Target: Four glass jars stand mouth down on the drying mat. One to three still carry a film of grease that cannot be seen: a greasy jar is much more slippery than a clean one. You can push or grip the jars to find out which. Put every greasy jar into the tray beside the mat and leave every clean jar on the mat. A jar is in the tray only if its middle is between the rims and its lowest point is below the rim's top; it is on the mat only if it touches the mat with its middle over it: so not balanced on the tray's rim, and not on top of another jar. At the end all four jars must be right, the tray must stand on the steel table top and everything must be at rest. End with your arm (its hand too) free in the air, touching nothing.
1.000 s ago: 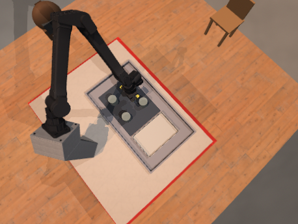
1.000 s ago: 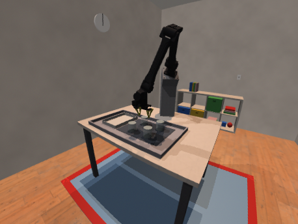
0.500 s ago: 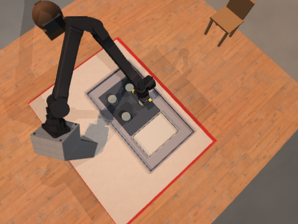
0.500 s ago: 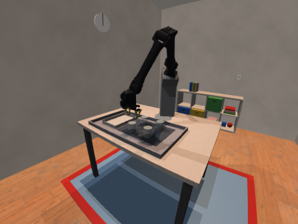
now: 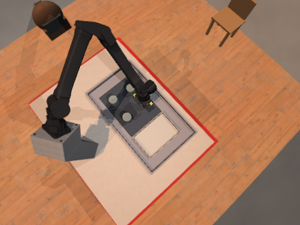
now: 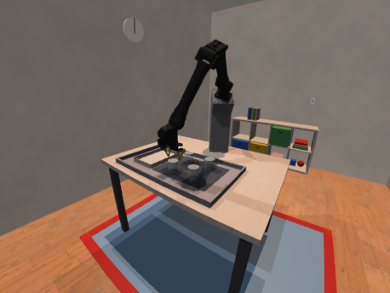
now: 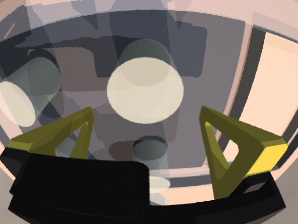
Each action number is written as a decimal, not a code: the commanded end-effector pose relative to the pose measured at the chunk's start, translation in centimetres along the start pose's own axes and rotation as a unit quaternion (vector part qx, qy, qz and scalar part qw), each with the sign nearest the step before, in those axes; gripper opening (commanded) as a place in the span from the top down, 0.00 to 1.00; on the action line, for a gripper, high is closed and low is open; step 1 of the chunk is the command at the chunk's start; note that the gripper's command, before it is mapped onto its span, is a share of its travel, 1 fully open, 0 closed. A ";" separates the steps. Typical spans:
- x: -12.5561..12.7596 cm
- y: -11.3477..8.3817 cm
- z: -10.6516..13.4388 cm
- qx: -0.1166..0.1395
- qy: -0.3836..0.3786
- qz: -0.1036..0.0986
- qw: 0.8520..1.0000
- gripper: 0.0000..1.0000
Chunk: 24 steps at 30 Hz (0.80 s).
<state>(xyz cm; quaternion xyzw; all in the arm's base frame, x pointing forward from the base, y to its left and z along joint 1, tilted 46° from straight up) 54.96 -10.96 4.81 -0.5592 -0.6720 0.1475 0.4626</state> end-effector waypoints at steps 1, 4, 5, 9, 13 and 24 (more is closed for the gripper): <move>0.7 -1.1 -1.8 -0.017 -0.005 0.000 1.000 0.00; 0.7 -1.1 -1.8 -0.017 -0.005 0.000 1.000 0.00; 0.7 -1.1 -1.8 -0.017 -0.005 0.000 1.000 0.00; 0.8 -1.4 -2.0 -0.017 -0.005 0.000 1.000 0.00; 0.8 -1.4 -2.0 -0.017 -0.005 0.000 1.000 0.00; 0.8 -1.4 -2.1 -0.017 -0.005 0.000 1.000 0.00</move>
Point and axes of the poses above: the point where the finger pads meet when closed, its own y axis out along the fingers, its own x axis across the jaws, z = x × y, the point moved 9 cm from there along -y, back along the fingers, and after that the axes turned 3 degrees about y, right-handed, at the moved point
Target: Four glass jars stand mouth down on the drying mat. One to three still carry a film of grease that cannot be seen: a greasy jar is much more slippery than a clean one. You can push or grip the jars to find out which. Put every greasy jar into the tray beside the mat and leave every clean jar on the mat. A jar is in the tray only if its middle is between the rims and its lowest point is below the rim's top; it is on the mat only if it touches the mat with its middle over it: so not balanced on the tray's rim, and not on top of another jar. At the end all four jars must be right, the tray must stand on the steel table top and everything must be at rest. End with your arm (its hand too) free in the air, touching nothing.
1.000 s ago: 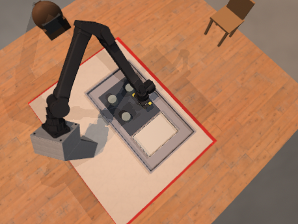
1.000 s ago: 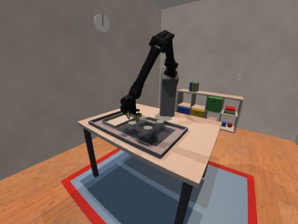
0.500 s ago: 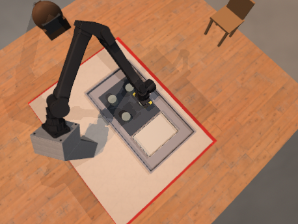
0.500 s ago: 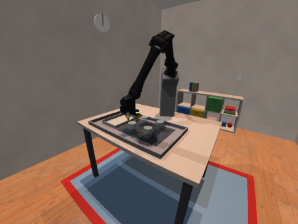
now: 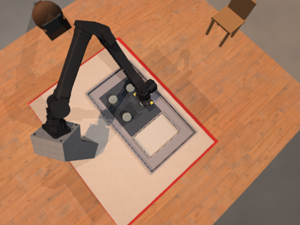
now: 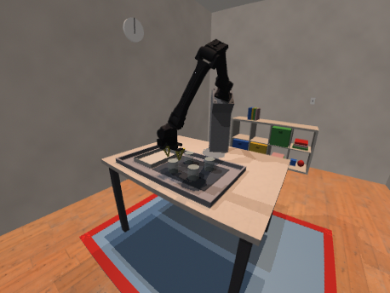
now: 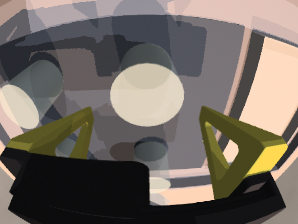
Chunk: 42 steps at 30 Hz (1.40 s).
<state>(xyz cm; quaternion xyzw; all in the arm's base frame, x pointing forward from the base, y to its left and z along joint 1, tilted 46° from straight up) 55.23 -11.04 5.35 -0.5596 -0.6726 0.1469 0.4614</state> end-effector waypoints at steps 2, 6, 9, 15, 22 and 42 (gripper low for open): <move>0.6 -0.7 -1.6 -0.016 -0.005 0.000 1.000 0.00; 0.6 -0.3 -1.6 -0.016 -0.005 0.000 1.000 0.00; 0.7 0.3 -1.7 -0.016 -0.005 0.000 1.000 0.00; 0.7 1.5 -1.7 -0.016 -0.005 0.000 1.000 0.00; 0.7 2.5 -1.7 -0.016 -0.005 0.000 1.000 0.00; 0.6 4.2 -1.5 -0.016 -0.005 0.000 1.000 0.00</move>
Point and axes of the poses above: the point where the finger pads meet when closed, its own y axis out along the fingers, its own x axis across the jaws, z = x × y, the point moved 9 cm from there along -y, back along the fingers, and after that the axes turned 3 degrees about y, right-handed, at the moved point
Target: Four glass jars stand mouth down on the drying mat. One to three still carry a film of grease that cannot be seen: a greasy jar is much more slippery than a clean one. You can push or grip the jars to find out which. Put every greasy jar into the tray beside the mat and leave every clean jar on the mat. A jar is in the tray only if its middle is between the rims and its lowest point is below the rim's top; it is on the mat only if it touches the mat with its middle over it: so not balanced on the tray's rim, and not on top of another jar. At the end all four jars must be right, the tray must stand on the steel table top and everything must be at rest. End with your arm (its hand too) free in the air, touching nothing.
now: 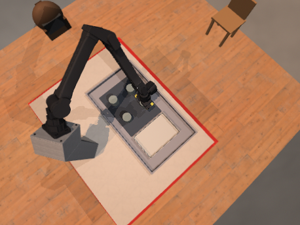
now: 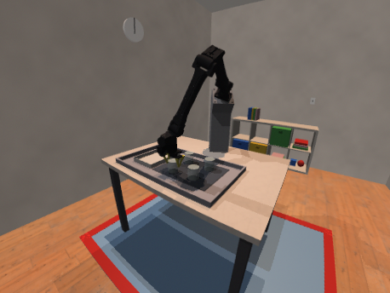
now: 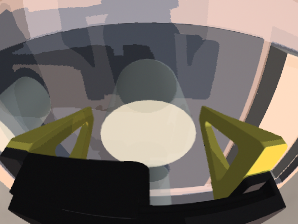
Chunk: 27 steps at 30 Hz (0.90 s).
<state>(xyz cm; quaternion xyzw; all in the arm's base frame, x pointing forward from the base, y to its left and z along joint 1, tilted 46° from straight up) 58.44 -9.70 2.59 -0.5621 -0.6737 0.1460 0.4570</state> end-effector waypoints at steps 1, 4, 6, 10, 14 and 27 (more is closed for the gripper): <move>0.5 -0.2 -0.8 -0.012 -0.002 -0.001 1.000 0.00; 0.4 0.1 -0.7 -0.012 -0.002 -0.001 1.000 0.00; 0.4 0.1 -0.7 -0.012 -0.002 -0.001 1.000 0.00; 0.4 0.1 -0.7 -0.012 -0.002 -0.001 1.000 0.00; 0.4 0.2 -0.5 -0.012 -0.002 -0.001 1.000 0.00; 0.4 0.2 -0.5 -0.012 -0.002 -0.001 1.000 0.26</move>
Point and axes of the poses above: the point where the finger pads meet when closed, its own y axis out along the fingers, its own x axis across the jaws, z = x × y, the point moved 9 cm from there along -y, back along the fingers, and after that the axes turned 3 degrees about y, right-handed, at the moved point
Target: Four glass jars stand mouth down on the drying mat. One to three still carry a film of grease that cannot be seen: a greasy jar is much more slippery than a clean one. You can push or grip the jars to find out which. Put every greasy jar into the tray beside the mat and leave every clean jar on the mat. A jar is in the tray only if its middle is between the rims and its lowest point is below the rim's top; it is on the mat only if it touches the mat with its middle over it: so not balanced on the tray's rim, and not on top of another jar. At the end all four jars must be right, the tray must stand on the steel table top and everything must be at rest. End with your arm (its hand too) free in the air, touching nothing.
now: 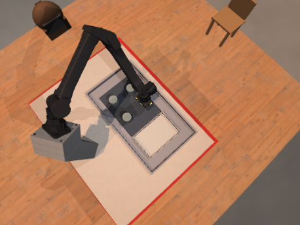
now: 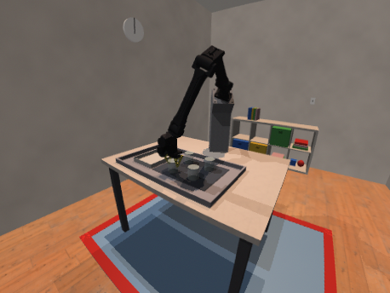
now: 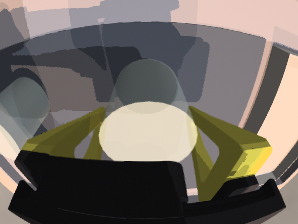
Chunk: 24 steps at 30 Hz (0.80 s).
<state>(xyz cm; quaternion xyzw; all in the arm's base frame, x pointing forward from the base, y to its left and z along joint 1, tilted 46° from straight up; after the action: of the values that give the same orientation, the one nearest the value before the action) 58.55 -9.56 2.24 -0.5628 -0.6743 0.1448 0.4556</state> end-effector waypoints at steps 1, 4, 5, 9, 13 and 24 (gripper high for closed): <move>0.4 -0.1 -0.6 -0.010 -0.002 -0.001 1.000 0.26; 0.4 -0.1 -0.6 -0.010 -0.002 -0.001 1.000 0.26; 0.4 -0.1 -0.6 -0.010 -0.002 -0.001 1.000 0.26; 0.4 -0.1 -0.6 -0.010 -0.002 -0.001 1.000 1.00; 0.4 -0.1 -0.6 -0.010 -0.002 -0.001 1.000 1.00; 0.4 -0.9 -0.6 -0.010 -0.001 -0.001 1.000 1.00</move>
<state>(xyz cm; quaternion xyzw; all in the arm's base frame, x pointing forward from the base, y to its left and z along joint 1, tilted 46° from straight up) 58.55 -9.54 2.22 -0.5630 -0.6740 0.1449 0.4557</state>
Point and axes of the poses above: the point where the finger pads meet when closed, its own y axis out along the fingers, its own x axis across the jaws, z = x × y, the point moved 9 cm from there along -y, back along the fingers, and after that the axes turned 3 degrees about y, right-handed, at the moved point
